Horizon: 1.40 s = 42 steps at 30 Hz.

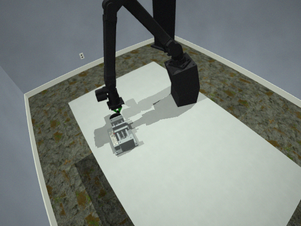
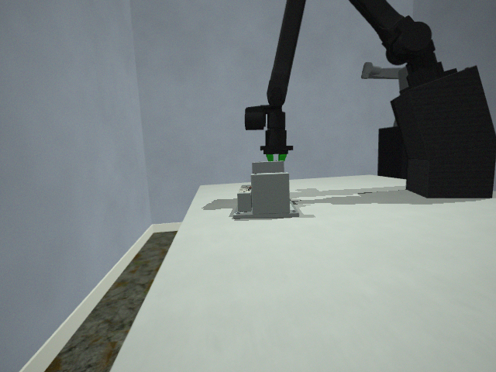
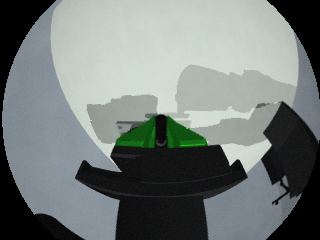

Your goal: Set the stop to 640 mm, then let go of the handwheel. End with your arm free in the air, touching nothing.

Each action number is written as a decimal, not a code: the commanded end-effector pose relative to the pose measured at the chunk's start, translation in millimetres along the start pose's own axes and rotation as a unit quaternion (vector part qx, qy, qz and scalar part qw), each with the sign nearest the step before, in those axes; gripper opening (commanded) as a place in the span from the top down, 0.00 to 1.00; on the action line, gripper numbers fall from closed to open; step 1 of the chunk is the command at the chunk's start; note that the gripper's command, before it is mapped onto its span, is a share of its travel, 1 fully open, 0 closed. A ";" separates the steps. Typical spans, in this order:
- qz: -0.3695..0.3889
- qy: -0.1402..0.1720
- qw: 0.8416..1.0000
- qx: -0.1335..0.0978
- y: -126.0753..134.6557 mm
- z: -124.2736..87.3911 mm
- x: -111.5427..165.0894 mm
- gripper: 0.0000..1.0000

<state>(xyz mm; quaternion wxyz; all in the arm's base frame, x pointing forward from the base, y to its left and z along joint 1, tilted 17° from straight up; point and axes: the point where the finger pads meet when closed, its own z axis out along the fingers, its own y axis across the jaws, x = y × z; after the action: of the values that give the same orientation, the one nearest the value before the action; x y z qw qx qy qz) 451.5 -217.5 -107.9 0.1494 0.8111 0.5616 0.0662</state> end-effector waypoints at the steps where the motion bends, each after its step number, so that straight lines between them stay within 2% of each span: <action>1: 0.008 -0.004 1.000 0.011 -6.7 -13.8 -7.9 0.94; 8: 0.007 -0.004 1.000 0.011 0.1 -32.8 -4.7 0.94; 13: 0.007 -0.003 1.000 0.020 -4.1 -26.2 -4.3 0.94; 15: 0.007 -0.003 1.000 0.013 10.6 -23.6 -4.3 0.94; 18: 0.007 -0.003 1.000 0.014 12.3 -22.6 -3.8 0.94; 19: 0.007 -0.003 1.000 0.020 4.1 -23.6 -2.6 0.94; 20: 0.006 -0.003 1.000 0.015 15.2 -21.3 -2.8 0.94; 21: 0.006 -0.003 1.000 0.017 15.5 -19.7 -2.3 0.94; 42: 0.005 -0.003 1.000 0.013 20.7 -23.1 -1.9 0.94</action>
<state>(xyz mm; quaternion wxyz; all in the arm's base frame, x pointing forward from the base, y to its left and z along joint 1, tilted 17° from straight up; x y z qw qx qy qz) 454.0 -217.1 -85.7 0.1334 0.8134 0.5631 0.0586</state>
